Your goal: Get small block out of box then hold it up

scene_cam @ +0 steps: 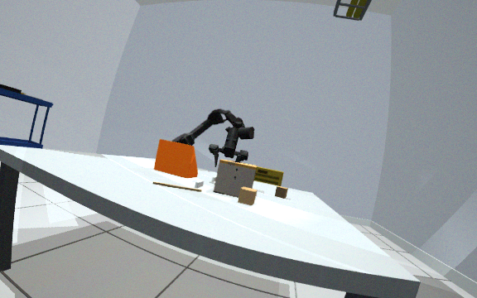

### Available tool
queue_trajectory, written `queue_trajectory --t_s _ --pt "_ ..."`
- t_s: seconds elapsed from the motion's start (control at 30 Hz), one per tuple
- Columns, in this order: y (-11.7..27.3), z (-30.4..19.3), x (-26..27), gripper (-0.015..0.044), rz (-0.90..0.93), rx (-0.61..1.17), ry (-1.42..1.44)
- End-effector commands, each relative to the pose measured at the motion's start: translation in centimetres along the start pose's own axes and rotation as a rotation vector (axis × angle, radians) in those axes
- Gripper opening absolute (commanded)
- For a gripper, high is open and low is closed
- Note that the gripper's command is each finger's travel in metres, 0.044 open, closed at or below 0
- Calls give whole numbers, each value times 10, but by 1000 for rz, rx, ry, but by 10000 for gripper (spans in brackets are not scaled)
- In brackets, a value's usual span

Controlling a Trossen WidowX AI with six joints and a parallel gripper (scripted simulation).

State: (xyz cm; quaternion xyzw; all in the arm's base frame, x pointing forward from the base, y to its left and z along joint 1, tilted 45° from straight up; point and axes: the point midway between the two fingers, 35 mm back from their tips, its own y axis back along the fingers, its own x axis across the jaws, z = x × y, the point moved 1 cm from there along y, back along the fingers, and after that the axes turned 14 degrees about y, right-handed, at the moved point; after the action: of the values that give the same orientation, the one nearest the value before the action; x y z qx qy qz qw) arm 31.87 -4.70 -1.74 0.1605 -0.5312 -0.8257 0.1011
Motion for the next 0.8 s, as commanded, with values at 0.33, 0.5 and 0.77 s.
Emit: queue_trajectory --t_s 0.33,0.5,0.77 --pt "-5 -15 4 400 2 6 3" --pt "-2 -8 3 400 2 6 3" --pt "-4 -13 4 400 2 6 3"
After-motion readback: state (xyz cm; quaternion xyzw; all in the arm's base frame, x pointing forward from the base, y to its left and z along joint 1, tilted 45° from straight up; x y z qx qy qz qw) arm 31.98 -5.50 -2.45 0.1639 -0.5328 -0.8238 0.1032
